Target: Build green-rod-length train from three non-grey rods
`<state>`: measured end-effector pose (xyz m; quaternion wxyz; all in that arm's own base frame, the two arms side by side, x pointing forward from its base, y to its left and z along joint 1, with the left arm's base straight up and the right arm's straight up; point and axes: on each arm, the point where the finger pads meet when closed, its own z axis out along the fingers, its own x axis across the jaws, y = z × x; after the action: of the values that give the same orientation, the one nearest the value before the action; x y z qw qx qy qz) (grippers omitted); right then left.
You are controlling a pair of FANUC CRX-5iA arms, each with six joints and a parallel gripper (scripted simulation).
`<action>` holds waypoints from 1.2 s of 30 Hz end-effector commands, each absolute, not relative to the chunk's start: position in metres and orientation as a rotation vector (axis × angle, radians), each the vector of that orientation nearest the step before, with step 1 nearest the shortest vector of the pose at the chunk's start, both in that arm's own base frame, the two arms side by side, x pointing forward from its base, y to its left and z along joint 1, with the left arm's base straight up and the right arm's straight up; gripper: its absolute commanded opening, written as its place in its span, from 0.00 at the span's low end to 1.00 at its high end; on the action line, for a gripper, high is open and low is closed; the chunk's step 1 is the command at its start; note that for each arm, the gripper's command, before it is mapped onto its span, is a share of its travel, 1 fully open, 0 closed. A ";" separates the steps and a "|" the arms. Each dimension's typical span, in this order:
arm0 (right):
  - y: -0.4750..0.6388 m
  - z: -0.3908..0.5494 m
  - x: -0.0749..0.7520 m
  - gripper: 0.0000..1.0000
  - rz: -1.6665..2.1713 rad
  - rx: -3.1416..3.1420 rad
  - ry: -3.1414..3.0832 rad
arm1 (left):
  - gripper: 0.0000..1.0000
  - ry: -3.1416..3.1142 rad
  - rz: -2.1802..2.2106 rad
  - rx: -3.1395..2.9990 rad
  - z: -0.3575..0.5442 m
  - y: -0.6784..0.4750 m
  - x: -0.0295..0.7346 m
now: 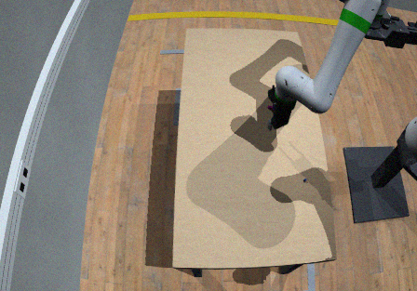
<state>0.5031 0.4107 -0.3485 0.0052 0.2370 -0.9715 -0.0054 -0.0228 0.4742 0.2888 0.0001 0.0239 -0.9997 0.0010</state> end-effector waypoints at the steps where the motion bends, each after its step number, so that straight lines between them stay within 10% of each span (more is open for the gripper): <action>1: 0.397 -0.347 0.506 1.00 -0.001 0.488 -3.105 | 1.00 -3.141 0.000 0.075 0.290 0.474 -0.023; 36: 0.312 -0.344 0.508 1.00 -0.002 -1.196 -2.906 | 1.00 -3.141 0.000 0.075 0.290 0.474 -0.023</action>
<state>0.5070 0.3205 -0.3458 0.0077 -0.3180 -0.9480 -0.0033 -0.0228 0.4742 0.2888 0.0001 0.0239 -0.9997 0.0010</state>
